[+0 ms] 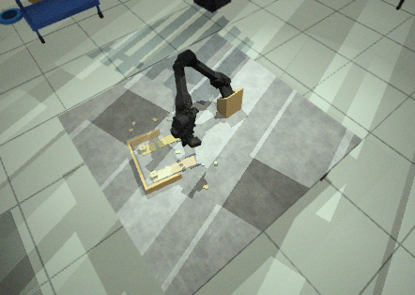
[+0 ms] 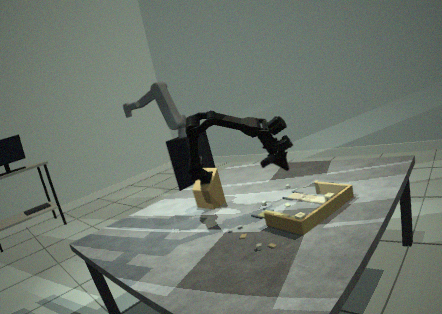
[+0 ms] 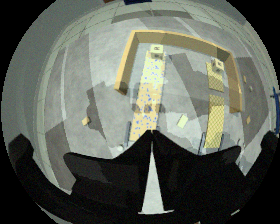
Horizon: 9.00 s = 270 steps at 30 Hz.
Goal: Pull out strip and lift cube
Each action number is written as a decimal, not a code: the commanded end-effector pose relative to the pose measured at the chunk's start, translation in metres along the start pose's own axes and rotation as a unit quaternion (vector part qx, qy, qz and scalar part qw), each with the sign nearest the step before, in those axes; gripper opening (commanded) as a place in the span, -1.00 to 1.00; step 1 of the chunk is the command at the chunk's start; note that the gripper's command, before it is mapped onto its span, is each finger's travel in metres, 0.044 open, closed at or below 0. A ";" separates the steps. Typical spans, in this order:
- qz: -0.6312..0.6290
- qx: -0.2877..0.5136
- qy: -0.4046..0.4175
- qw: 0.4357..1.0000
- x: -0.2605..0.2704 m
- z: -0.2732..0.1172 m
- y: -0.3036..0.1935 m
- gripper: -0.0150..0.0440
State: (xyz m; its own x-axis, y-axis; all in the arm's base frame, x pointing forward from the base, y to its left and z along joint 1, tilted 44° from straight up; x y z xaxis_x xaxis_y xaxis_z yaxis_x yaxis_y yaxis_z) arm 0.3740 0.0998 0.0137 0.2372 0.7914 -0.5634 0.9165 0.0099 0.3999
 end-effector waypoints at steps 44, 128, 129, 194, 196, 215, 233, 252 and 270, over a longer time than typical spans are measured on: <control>0.080 0.179 -0.092 0.976 0.029 0.109 -0.004 -0.49; 0.080 0.179 -0.093 0.976 0.022 0.134 -0.018 -0.49; 0.080 0.179 -0.093 0.976 0.022 0.135 -0.018 -0.49; 0.079 0.180 -0.093 0.976 0.031 0.110 -0.093 -0.49; 0.079 0.180 -0.093 0.976 0.031 0.109 -0.095 -0.49; 0.078 0.181 -0.092 0.976 0.034 0.099 -0.123 -0.49; 0.078 0.181 -0.092 0.976 0.037 0.089 -0.148 -0.49; 0.078 0.182 -0.092 0.976 0.039 0.079 -0.174 -0.49; 0.077 0.182 -0.091 0.976 0.041 0.072 -0.192 -0.49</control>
State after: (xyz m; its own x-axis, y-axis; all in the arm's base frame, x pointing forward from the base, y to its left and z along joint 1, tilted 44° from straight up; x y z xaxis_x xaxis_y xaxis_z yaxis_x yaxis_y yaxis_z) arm 0.2400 0.0914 -0.1349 0.4127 0.6531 -0.6350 0.9096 -0.3315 0.2503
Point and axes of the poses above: the point midway between the two fingers, 35 mm back from their tips, its own z axis out along the fingers, its own x axis across the jaws, y = z × x, the point moved 9 cm from there along -z, back along the fingers, and after that the axes turned 5 degrees about z, right-handed, at the moved point
